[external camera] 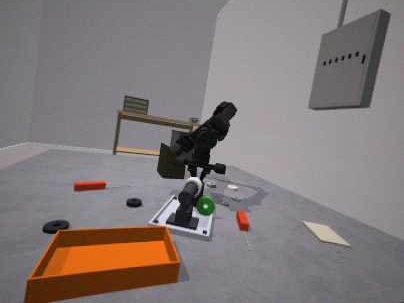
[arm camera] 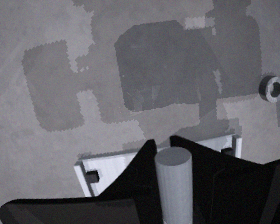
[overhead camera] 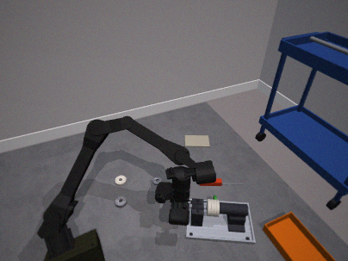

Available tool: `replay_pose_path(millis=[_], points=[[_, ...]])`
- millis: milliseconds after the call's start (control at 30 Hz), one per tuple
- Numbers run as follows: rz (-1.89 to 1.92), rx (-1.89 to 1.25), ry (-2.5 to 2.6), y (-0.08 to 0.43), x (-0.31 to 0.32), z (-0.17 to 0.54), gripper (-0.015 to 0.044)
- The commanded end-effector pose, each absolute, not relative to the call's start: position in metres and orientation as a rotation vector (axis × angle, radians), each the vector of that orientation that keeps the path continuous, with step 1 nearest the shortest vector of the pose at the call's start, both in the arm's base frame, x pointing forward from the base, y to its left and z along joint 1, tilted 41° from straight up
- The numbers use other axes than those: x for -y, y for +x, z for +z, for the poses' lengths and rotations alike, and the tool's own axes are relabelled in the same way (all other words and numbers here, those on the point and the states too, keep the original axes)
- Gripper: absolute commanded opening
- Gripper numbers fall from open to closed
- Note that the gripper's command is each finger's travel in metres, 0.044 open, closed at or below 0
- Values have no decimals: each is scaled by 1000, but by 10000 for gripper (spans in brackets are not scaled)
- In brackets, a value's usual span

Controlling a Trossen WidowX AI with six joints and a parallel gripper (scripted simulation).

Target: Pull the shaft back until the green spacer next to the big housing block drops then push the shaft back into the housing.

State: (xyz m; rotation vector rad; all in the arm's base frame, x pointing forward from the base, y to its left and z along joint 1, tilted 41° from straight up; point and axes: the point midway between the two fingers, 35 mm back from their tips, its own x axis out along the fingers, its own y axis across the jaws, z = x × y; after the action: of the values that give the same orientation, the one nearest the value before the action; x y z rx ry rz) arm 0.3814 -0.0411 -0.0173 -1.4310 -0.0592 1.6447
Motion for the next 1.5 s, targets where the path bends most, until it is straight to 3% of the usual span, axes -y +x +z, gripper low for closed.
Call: replay_pose_path(millis=[0,1467], points=[[1641,54,-1440,384,44,-18,0],[1641,54,-1441,395,51,-22,0]])
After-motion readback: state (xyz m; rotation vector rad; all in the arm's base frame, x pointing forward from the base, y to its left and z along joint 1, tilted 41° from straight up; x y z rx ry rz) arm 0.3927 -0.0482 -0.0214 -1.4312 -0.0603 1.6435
